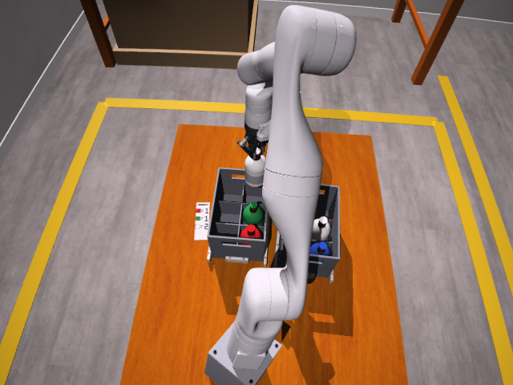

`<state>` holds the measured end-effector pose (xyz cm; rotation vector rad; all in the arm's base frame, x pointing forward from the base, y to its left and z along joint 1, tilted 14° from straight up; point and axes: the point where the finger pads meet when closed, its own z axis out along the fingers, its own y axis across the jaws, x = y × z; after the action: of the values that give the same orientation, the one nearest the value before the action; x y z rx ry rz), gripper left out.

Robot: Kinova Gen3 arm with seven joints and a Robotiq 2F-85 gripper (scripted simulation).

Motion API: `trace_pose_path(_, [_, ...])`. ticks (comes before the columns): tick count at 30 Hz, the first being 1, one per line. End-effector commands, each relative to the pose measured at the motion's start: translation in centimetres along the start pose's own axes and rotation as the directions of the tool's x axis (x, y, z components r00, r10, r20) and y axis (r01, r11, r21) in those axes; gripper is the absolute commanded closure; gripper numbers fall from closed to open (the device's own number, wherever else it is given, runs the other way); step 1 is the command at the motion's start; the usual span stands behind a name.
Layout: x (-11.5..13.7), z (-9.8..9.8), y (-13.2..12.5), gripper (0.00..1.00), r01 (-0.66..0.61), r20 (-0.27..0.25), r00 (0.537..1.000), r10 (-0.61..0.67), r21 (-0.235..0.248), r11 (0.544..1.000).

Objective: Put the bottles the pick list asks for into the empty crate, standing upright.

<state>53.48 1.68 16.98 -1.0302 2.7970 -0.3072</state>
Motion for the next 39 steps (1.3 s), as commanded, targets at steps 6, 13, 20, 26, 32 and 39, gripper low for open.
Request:
trace_pose_path(6, [0.0, -0.1, -0.1, 0.90, 0.000, 0.002, 1.000, 0.000, 0.001, 1.000])
trace_pose_path(13, [0.0, -0.1, -0.1, 0.90, 0.000, 0.002, 1.000, 0.000, 0.001, 1.000])
trace_pose_path(20, [0.0, -0.1, -0.1, 0.90, 0.000, 0.002, 1.000, 0.000, 0.001, 1.000])
trace_pose_path(26, [0.0, 0.2, -0.1, 0.90, 0.000, 0.002, 1.000, 0.000, 0.001, 1.000])
trace_pose_path(32, [0.0, 0.8, -0.1, 0.90, 0.000, 0.002, 1.000, 0.000, 0.001, 1.000])
trace_pose_path(39, [0.0, 1.3, -0.1, 0.90, 0.000, 0.002, 1.000, 0.000, 0.001, 1.000])
